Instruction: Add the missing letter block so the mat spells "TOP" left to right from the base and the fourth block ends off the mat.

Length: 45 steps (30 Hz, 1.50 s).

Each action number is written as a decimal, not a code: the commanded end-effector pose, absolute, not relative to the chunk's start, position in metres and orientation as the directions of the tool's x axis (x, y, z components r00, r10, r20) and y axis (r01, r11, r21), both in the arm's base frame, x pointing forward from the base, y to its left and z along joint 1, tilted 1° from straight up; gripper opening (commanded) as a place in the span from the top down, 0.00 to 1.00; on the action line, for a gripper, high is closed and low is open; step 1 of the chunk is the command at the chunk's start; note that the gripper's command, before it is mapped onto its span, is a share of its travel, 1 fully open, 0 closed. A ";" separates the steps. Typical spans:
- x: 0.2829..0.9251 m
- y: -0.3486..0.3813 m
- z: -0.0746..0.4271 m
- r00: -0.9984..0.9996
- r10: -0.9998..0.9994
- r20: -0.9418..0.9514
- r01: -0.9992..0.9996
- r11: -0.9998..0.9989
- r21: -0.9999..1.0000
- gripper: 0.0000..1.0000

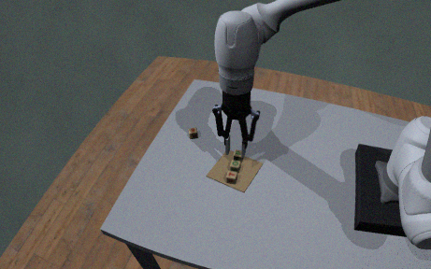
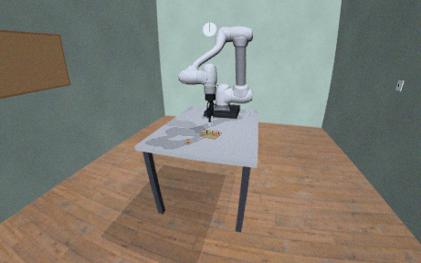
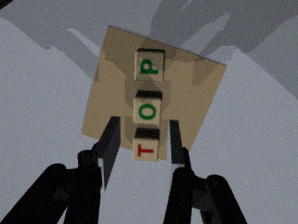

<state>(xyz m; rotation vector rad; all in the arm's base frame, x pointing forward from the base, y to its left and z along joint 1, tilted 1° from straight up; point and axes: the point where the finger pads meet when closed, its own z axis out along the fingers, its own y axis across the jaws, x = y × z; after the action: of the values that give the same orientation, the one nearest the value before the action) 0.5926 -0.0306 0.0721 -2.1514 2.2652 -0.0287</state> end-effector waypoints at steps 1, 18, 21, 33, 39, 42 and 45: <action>0.592 -0.031 0.081 -0.052 -0.999 0.000 -0.998 0.052 -0.025 0.72; 0.592 -0.031 0.087 -0.052 -0.999 0.000 -0.998 0.052 -0.025 0.00; 0.592 -0.031 0.087 -0.052 -0.999 0.000 -0.998 0.052 -0.025 0.00; 0.592 -0.031 0.088 -0.052 -0.999 0.000 -0.998 0.052 -0.025 0.00; 0.592 -0.031 0.101 -0.052 -0.999 0.000 -0.998 0.052 -0.025 0.00; 0.592 -0.031 0.113 -0.052 -0.999 0.000 -0.998 0.052 -0.025 0.00; 0.591 -0.031 0.117 -0.052 -0.999 0.000 -0.998 0.052 -0.025 0.00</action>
<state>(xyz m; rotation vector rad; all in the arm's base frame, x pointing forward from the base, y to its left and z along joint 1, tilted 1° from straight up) 0.5915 -0.0305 0.1165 -2.1516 2.2653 -0.0286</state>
